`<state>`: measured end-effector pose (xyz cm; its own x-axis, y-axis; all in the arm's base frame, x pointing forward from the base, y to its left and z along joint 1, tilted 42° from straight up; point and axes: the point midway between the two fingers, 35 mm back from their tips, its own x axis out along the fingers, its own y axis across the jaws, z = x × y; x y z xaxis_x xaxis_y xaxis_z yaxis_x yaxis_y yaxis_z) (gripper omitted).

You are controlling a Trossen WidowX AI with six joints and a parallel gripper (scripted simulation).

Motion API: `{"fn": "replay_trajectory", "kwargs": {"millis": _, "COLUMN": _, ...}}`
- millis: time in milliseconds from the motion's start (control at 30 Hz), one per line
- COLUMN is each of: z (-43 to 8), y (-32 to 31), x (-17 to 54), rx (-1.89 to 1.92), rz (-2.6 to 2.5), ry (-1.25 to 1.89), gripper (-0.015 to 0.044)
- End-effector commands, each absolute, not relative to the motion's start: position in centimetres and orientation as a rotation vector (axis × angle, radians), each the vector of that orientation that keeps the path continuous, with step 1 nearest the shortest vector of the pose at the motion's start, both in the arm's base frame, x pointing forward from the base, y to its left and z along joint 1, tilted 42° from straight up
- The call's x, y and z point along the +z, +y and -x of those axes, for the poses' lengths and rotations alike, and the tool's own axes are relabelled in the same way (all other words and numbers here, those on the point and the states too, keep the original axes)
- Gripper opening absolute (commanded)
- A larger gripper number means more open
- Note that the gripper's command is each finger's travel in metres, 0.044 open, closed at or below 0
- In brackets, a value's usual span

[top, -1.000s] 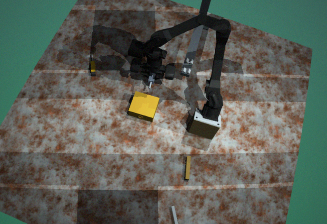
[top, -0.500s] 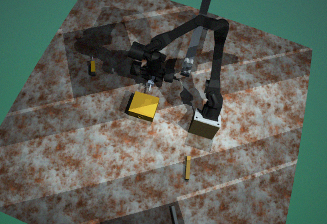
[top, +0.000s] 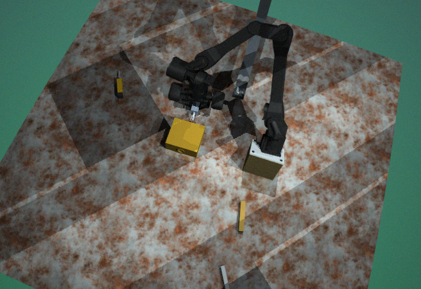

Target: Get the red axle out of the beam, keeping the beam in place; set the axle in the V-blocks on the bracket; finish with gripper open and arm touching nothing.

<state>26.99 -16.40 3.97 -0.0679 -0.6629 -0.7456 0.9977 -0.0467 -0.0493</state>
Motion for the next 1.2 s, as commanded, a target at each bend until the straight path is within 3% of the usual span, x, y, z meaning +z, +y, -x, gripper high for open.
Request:
{"fn": "replay_trajectory", "kwargs": {"millis": 0, "z": -26.8, "y": -16.6, "x": 3.6, "rx": -1.533, "rz": -0.637, "ry": 0.69, "gripper": 0.0}}
{"fn": "replay_trajectory", "kwargs": {"millis": 1167, "z": -27.3, "y": -13.0, "x": 0.4, "rx": -1.533, "rz": -0.639, "ry": 0.692, "gripper": 0.0}}
